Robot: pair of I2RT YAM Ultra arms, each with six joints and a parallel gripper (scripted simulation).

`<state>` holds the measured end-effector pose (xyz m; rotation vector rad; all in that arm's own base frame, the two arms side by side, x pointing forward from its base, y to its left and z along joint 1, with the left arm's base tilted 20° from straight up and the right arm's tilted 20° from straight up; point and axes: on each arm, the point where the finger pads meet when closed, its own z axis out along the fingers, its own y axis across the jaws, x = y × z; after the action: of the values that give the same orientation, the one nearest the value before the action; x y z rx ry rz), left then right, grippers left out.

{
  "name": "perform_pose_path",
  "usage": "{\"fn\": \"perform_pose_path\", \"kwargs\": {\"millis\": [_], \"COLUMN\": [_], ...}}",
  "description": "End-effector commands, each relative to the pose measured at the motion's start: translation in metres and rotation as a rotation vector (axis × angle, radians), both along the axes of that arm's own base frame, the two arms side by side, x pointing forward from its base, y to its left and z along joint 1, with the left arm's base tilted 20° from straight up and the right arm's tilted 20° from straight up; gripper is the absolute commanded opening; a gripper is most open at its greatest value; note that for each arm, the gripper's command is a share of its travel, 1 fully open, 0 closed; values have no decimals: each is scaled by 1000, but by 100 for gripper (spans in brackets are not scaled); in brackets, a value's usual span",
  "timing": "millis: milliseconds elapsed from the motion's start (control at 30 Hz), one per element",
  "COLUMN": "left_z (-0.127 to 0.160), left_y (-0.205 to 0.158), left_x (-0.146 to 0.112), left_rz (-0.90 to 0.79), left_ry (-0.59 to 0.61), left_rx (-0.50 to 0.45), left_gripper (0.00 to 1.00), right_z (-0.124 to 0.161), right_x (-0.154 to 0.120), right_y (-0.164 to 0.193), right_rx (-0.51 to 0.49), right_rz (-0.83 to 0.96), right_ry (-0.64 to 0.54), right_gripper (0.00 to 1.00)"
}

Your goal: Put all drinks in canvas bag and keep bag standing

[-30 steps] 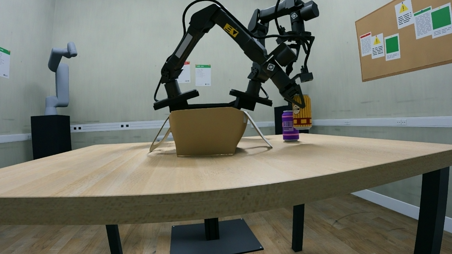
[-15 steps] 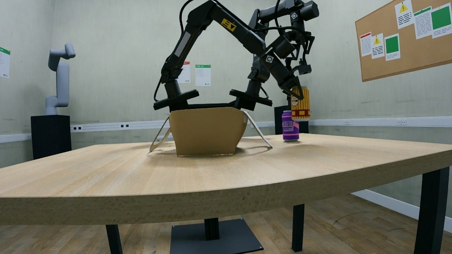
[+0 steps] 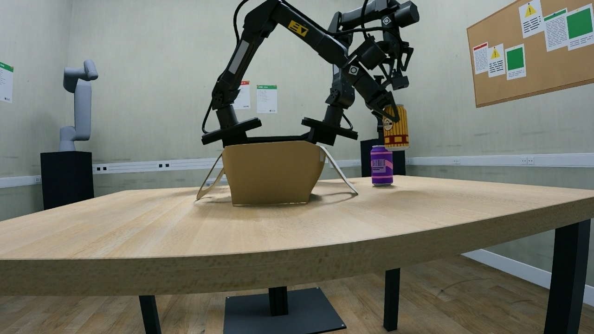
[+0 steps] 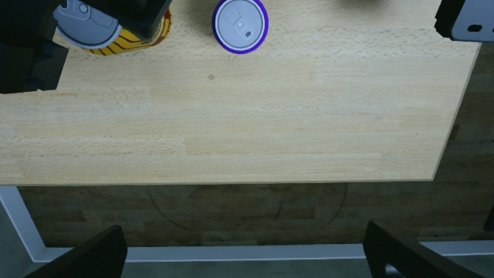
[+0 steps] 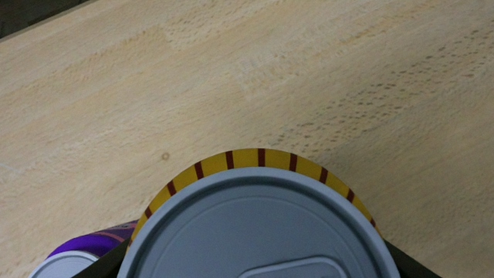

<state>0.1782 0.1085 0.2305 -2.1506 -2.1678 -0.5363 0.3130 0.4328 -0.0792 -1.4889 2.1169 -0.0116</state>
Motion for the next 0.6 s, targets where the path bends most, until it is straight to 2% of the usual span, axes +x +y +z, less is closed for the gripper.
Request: {"fn": "perform_pose_path", "kwargs": {"millis": [0,300,333,367,567], "left_z": [9,9,9,9,9], "left_y": [-5,-5,-5,-5,-5], "left_x": [0,0,0,0,0], "left_rz": [-13,-13,-13,-13,-13], "left_ry": [-29,-29,-29,-29,-29], "left_rx": [-3,-3,-3,-3,-3], "left_gripper": [100,100,100,100,100], "right_z": [62,59,44,49,33], "right_x": [4,4,3,3,2], "right_y": [53,52,47,50,46], "right_rx": [156,156,133,142,120], "right_rz": [50,48,48,51,50], "right_ry": [-85,-83,-71,-76,-63], "right_gripper": [70,70,70,70,70]}}
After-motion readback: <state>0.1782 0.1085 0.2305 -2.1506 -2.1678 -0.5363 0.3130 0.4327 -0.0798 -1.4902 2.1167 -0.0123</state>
